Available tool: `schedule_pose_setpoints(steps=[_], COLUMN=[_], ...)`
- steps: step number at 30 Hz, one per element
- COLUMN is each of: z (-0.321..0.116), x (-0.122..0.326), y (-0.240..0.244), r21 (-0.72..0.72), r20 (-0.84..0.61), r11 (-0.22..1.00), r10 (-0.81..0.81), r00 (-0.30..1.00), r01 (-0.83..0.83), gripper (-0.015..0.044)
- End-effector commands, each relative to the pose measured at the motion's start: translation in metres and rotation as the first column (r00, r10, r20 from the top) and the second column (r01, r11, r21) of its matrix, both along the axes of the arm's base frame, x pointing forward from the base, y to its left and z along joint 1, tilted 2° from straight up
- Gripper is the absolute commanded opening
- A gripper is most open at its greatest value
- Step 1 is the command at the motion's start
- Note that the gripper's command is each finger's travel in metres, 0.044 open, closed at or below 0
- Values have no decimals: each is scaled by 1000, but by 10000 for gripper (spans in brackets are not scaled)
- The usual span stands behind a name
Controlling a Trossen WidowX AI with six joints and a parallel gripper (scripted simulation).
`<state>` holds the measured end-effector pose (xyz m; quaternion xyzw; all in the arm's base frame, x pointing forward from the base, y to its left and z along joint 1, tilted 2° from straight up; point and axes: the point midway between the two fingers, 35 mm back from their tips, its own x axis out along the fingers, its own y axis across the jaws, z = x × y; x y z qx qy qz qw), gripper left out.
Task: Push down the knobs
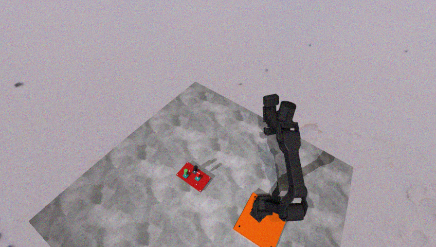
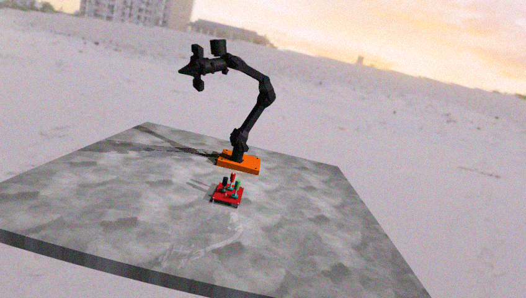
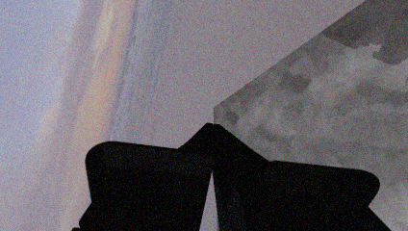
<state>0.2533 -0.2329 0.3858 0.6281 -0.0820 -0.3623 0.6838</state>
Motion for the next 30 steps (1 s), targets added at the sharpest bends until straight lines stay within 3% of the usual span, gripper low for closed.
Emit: schedule_pose_setpoints(steps=[1,17,30], z=[-13,-78,-132], x=[19,81,111], y=[9,73,141], r21=[10,110,221], r20=[-74,-356,-557], r11=[997,924,775], r10=[71,381,599], r00=[995,853,576], r01=[-70,-367,-592], gripper=[0,0,0])
